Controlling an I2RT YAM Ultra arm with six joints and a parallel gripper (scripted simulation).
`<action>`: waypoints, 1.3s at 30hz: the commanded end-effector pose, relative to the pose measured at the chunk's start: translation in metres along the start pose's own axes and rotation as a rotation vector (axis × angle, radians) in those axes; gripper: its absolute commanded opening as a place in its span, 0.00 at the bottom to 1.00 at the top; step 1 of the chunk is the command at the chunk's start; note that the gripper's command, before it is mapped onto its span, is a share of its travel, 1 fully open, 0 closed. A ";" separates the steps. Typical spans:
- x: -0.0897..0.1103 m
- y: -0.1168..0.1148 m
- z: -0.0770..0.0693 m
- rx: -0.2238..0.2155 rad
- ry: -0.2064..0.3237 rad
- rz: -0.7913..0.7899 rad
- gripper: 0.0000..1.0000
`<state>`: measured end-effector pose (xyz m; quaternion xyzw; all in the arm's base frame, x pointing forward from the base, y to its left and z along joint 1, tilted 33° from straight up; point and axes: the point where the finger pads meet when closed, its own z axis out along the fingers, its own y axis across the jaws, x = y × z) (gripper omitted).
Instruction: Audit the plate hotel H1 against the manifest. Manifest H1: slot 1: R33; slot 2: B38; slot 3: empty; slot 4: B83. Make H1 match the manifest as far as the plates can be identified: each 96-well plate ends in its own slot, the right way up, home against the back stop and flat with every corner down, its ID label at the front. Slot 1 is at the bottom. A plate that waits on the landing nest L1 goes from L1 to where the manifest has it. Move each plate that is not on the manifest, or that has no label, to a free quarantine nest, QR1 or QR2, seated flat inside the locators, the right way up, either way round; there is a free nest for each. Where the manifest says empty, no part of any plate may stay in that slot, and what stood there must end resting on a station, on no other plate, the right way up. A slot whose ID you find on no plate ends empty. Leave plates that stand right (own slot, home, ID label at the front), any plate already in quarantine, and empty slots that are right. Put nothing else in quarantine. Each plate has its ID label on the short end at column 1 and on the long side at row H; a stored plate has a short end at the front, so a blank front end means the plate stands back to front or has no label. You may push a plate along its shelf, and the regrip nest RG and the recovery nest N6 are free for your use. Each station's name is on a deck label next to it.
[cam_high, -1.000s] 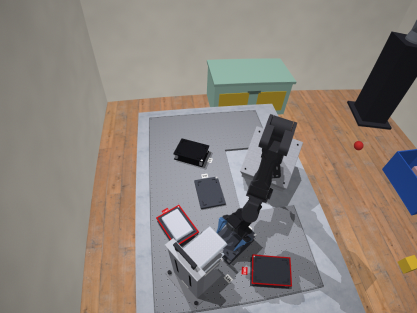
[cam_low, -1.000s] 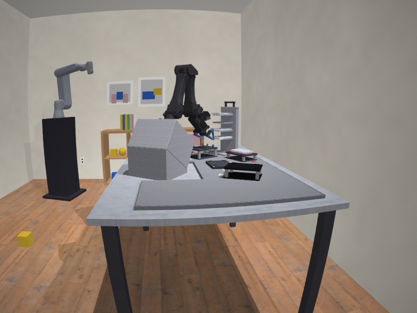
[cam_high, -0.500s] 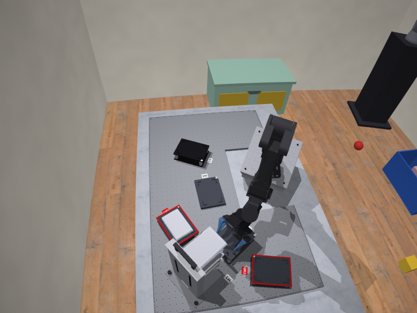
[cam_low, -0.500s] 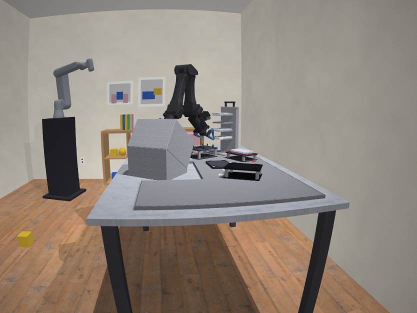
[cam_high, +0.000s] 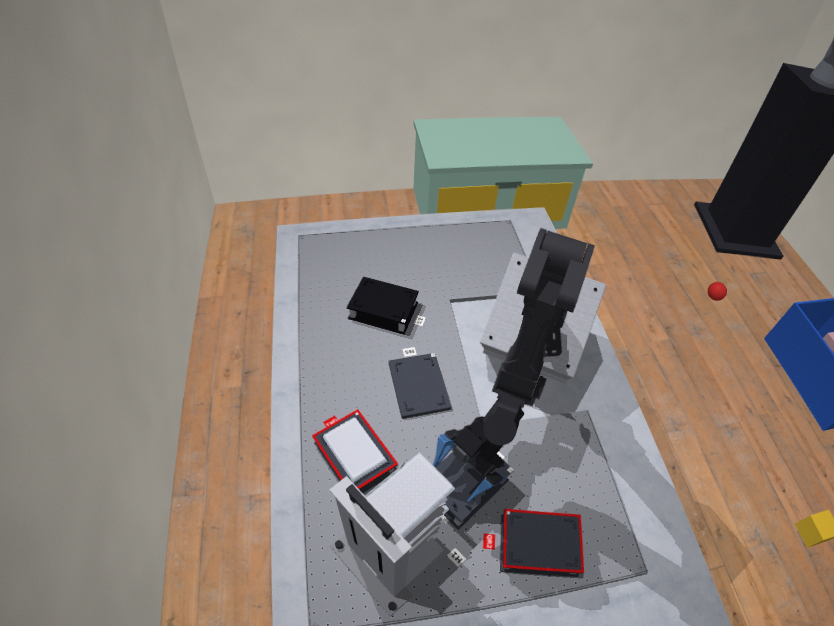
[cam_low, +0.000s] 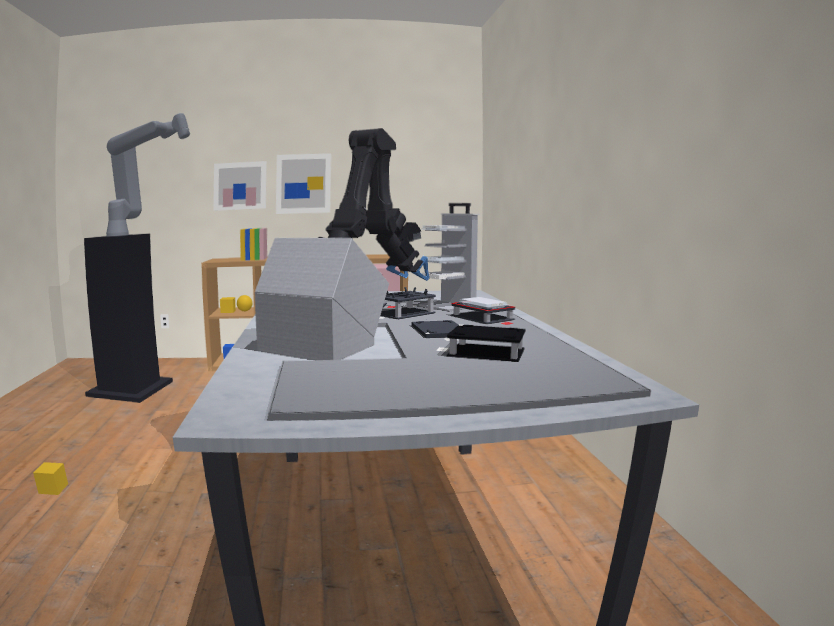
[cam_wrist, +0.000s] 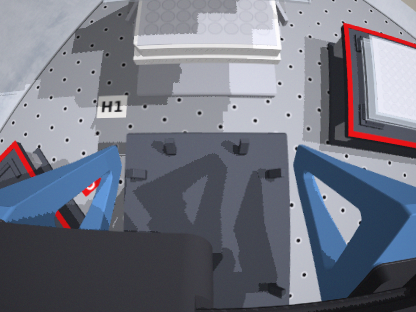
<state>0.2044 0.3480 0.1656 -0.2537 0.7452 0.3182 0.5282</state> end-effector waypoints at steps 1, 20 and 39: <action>-0.008 0.001 0.001 -0.004 -0.019 0.005 1.00; -0.008 0.001 0.001 -0.004 -0.019 0.005 1.00; 0.002 0.003 -0.014 -0.011 -0.027 0.011 1.00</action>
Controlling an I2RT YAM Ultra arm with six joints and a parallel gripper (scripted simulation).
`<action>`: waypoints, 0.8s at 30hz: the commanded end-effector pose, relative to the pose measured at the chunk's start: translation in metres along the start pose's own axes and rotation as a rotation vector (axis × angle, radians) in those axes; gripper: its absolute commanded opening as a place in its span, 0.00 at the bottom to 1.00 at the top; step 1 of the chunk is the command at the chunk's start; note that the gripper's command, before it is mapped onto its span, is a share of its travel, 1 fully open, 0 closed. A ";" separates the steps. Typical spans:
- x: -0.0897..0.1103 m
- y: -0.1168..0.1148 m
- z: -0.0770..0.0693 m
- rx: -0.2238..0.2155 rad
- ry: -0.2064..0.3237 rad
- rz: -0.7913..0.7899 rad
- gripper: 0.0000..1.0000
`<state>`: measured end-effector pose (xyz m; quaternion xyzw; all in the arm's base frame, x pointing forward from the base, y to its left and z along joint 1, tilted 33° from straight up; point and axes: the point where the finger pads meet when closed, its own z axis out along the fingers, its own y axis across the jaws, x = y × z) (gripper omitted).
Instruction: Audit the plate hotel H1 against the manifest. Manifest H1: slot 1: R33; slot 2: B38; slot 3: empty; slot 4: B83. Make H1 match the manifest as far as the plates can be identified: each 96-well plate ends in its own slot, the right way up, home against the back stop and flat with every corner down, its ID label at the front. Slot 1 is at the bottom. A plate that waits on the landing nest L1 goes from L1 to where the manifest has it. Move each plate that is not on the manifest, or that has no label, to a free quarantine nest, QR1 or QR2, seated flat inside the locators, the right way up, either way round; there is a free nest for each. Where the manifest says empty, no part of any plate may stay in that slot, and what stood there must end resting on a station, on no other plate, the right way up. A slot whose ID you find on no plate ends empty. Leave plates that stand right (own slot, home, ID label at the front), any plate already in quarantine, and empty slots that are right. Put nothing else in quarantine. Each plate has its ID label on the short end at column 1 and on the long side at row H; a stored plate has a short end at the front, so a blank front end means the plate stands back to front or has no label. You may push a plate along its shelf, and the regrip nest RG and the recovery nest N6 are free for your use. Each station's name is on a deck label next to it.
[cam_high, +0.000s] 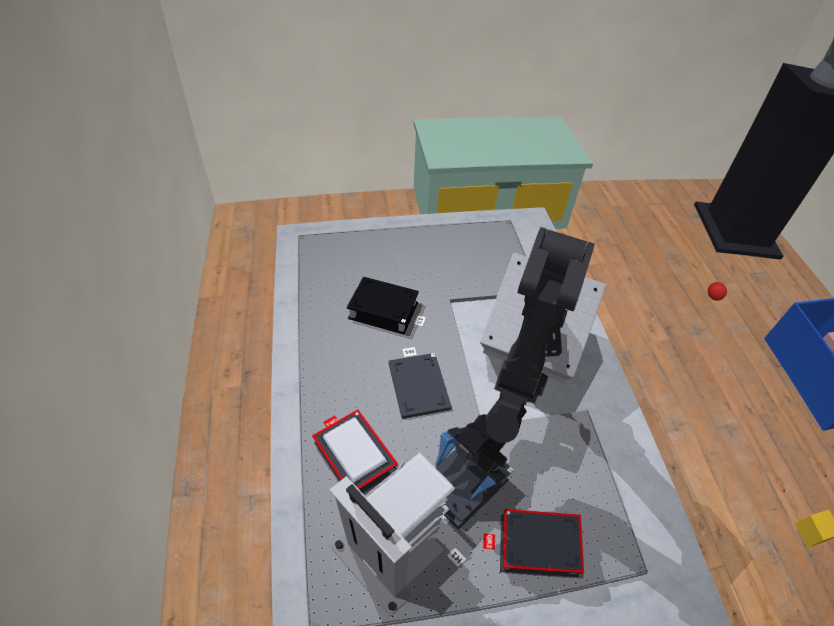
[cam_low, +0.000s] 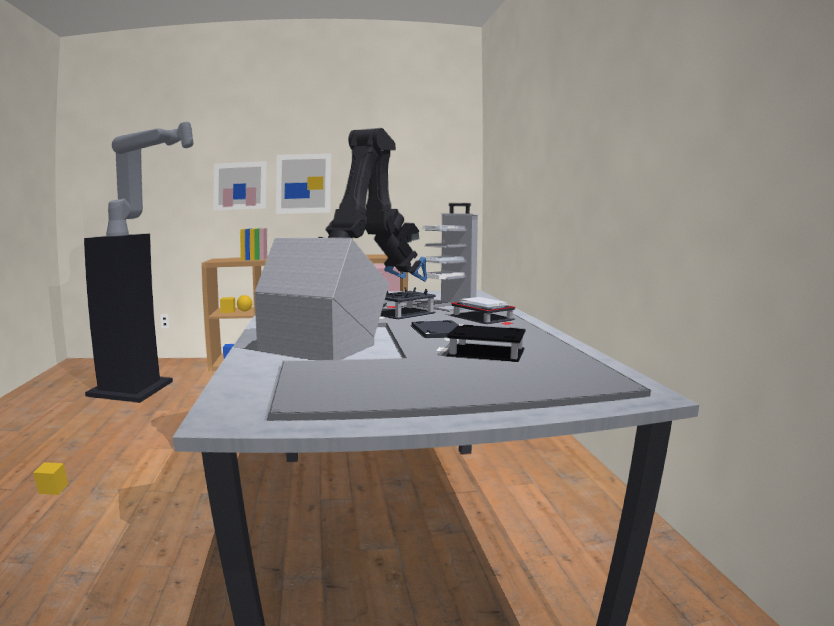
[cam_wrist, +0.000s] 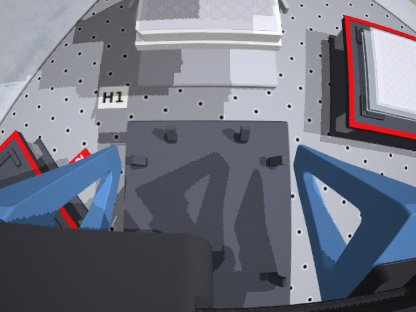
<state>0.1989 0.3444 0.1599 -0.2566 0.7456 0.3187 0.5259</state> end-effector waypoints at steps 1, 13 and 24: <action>-0.004 0.002 -0.010 -0.006 -0.032 0.014 1.00; 0.011 0.000 -0.023 0.002 -0.008 0.005 1.00; 0.013 0.000 -0.041 0.002 -0.008 0.005 1.00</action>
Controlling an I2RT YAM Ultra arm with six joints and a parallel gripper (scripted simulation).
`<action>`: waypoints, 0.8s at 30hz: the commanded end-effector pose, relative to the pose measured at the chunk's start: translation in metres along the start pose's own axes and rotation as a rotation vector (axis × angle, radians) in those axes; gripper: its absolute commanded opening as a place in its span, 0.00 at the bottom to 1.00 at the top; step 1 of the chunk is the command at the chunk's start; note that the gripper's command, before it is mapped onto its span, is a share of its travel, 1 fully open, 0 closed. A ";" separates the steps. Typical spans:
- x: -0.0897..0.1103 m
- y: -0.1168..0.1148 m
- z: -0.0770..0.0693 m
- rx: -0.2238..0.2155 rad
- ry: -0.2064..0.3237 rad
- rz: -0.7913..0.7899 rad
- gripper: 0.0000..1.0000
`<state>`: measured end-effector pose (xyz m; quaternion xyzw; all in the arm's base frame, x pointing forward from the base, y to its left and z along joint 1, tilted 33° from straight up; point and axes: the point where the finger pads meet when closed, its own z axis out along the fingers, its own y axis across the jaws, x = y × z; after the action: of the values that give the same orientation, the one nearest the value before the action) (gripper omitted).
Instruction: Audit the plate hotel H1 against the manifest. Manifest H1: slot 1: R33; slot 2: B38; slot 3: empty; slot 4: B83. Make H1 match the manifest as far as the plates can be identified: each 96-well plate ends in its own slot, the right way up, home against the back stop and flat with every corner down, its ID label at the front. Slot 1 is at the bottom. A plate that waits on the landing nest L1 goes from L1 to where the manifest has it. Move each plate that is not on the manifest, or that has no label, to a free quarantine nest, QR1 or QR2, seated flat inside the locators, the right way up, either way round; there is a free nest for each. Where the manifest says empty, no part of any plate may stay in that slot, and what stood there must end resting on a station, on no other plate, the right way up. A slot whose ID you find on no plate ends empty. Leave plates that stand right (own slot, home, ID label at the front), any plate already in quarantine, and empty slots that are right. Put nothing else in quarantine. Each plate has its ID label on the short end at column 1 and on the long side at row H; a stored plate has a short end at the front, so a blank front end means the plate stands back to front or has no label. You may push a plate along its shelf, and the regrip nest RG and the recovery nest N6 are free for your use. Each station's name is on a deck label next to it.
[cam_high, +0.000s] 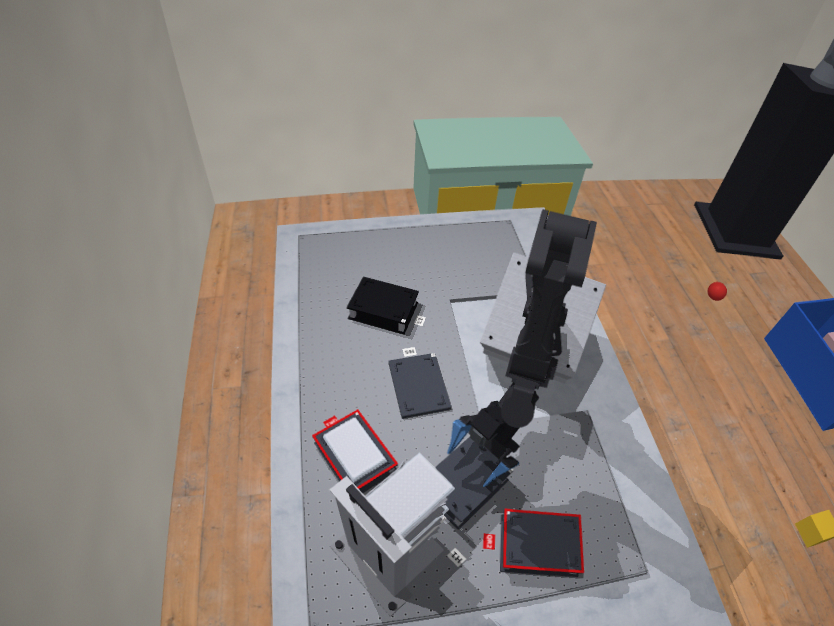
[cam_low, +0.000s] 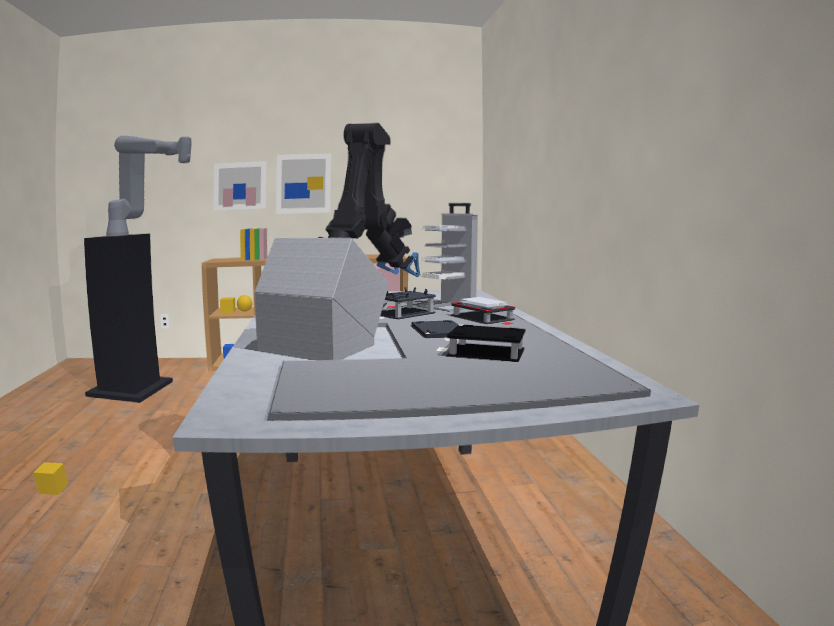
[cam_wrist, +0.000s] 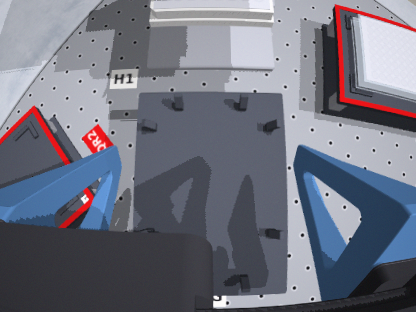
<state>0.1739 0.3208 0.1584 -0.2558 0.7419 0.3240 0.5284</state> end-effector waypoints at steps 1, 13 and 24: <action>0.003 -0.002 -0.010 0.010 0.003 0.002 1.00; 0.004 -0.002 -0.026 0.010 0.003 0.002 1.00; 0.005 -0.003 -0.040 0.010 0.003 0.001 1.00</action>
<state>0.1527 0.2964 0.1653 -0.2551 0.7412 0.3252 0.5290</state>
